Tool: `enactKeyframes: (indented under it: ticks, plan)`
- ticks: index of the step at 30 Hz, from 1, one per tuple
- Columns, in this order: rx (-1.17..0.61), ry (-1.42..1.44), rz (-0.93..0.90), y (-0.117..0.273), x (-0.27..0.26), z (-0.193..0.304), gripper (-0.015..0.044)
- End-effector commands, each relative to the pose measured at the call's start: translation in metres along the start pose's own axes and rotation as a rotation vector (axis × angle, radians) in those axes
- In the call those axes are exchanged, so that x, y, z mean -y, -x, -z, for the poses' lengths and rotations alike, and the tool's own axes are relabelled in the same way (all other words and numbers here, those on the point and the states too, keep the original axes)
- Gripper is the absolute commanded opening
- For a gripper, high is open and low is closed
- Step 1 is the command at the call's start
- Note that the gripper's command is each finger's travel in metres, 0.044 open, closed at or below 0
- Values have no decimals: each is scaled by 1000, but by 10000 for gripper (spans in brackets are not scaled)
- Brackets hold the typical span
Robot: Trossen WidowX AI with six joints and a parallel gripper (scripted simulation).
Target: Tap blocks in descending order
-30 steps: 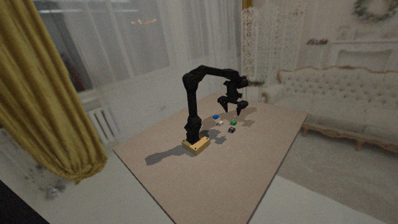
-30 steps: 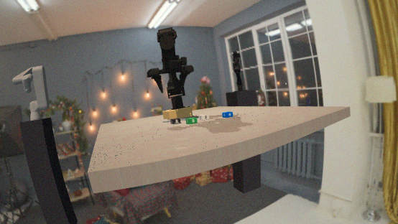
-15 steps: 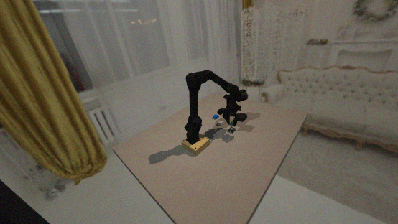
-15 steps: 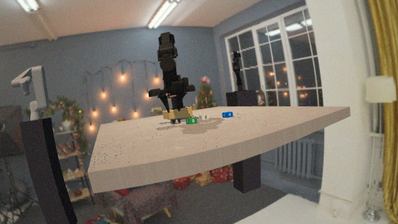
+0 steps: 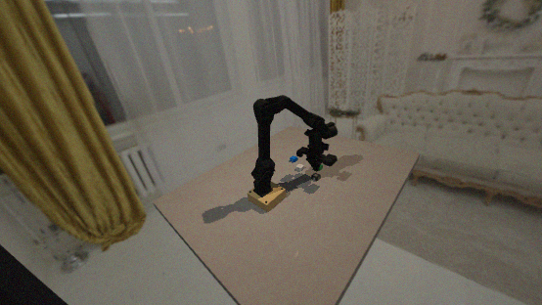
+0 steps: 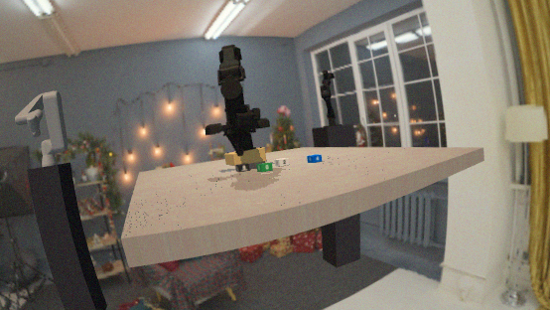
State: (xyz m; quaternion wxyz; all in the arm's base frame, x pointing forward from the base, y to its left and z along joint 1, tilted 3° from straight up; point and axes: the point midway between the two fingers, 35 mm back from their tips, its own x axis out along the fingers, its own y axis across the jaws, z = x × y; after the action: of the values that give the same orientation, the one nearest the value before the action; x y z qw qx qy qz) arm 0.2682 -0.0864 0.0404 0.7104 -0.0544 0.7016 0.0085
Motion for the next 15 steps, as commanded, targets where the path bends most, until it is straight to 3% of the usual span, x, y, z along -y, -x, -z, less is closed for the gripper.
enactKeyframes:
  ticks: [1,15]
  plan:
    - [-5,4,0,-7,0,1,20]
    - [-5,4,0,-29,0,1,20]
